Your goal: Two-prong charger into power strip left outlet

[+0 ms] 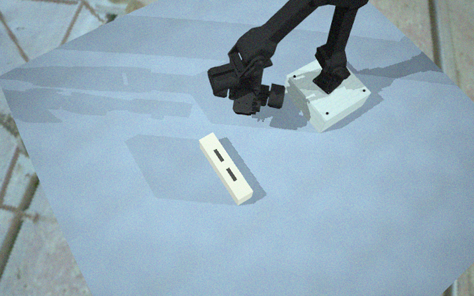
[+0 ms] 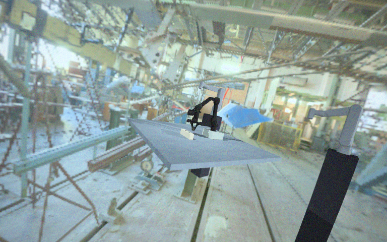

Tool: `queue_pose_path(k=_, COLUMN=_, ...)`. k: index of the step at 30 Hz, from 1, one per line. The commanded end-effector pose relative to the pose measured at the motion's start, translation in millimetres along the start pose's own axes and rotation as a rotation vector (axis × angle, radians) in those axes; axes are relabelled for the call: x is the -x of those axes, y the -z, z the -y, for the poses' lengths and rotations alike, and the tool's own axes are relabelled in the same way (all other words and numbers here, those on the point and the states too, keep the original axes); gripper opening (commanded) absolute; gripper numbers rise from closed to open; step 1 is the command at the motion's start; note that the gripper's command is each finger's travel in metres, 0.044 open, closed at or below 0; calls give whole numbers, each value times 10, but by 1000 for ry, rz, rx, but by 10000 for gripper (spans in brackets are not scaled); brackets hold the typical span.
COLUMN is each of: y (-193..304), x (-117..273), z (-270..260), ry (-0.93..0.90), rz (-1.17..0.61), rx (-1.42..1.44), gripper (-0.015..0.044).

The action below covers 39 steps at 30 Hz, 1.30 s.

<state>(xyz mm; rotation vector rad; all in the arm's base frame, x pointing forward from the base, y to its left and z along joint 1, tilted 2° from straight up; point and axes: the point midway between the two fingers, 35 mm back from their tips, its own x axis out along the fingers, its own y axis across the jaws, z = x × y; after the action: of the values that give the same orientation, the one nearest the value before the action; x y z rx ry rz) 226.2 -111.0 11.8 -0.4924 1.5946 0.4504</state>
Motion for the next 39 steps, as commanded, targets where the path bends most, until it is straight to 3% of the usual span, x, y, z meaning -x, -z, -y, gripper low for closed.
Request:
queue_pose_path(k=1, y=-93, x=5, z=-3, ry=3, rz=12, rx=-42, gripper=0)
queue_pose_path(k=39, y=-705, x=-110, z=-304, ry=-25, rz=26, rx=-381, gripper=0)
